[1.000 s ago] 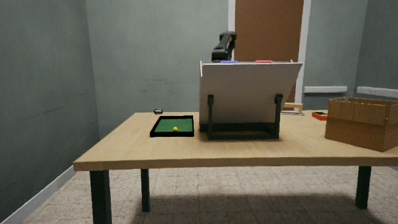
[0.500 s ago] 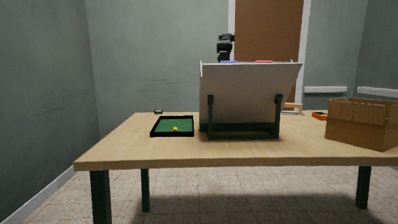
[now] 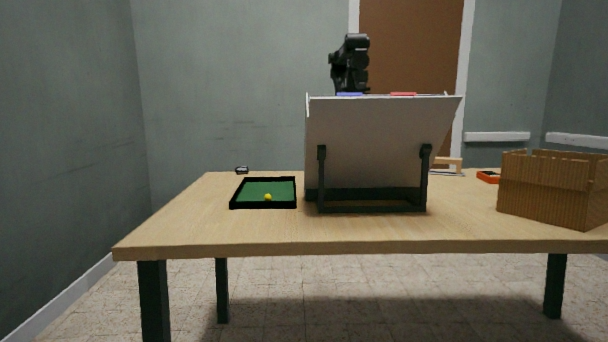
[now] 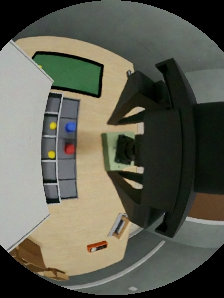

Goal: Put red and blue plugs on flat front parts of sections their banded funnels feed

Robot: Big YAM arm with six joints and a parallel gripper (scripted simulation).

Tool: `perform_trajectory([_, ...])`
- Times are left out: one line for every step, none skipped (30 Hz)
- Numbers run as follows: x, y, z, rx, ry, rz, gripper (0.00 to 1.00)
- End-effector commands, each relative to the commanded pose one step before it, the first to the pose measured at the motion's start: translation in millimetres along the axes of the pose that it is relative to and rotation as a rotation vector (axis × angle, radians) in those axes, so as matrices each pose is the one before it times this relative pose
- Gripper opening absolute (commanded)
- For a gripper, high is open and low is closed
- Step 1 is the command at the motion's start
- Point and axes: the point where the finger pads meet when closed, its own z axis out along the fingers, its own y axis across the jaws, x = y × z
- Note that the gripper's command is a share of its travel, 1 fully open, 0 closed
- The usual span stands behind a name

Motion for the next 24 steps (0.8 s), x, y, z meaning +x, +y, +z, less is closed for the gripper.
perform_trajectory([-12.42, 6.32, -30.8, 0.0061, -0.03233, 0.02619, 0.59])
perform_trajectory([-0.03, 0.52, -0.97, -0.00007, 0.0, 0.0, 0.59])
perform_trajectory([-0.02, 0.29, -0.53, -0.00004, 0.0, 0.0, 0.59])
perform_trajectory([-0.01, 0.11, -0.21, -0.00002, 0.0, 0.0, 0.59])
perform_trajectory([0.0, 0.1, -0.03, -0.00047, 0.00002, 0.0, 0.59])
perform_trajectory([0.0, 0.04, 0.0, -0.00025, 0.00001, 0.0, 0.59])
perform_trajectory([0.0, 0.02, 0.0, -0.00012, 0.0, 0.0, 0.59])
perform_trajectory([0.57, 0.02, 0.98, -0.00006, 0.00258, -0.00004, 0.59])
perform_trajectory([0.0, 0.0, 0.0, 0.0, 0.0, 0.0, 0.59])
perform_trajectory([0.0, 0.0, 0.0, 0.0, 0.0, 0.0, 0.59])
perform_trajectory([0.19, 0.01, -0.32, -0.00019, -0.00137, 0.00002, 0.59])
perform_trajectory([0.35, -0.02, -0.59, -0.0001, -0.00257, 0.00004, 0.59])
perform_trajectory([0.2, -0.01, -0.34, -0.00006, -0.00149, 0.00002, 0.59])
perform_trajectory([0.01, 0.0, -0.03, 0.0, -0.00011, 0.0, 0.59])
perform_trajectory([0.0, 0.0, 0.0, 0.0, 0.0, -0.00063, 0.59])
perform_trajectory([0.0, 0.0, 0.0, -0.00001, 0.0, -0.00165, 0.59])
perform_trajectory([0.0, 0.0, 0.0, -0.00003, 0.0, -0.0004, 0.59])
perform_trajectory([0.0, 0.0, 0.0, -0.00001, 0.0, 0.0, 0.59])
perform_trajectory([0.0, 0.0, 0.0, 0.0, 0.0, 0.0, 0.59])
perform_trajectory([0.0, 0.0, 0.0, 0.0, 0.0, 0.0, 0.59])
perform_trajectory([0.0, 0.0, 0.0, 0.0, 0.0, 0.0, 0.59])
perform_trajectory([0.0, 0.0, 0.0, 0.0, 0.0, 0.0, 0.59])
perform_trajectory([0.0, 0.0, 0.0, 0.0, 0.0, 0.0, 0.59])
perform_trajectory([0.0, 0.0, 0.0, 0.0, 0.0, 0.0, 0.59])
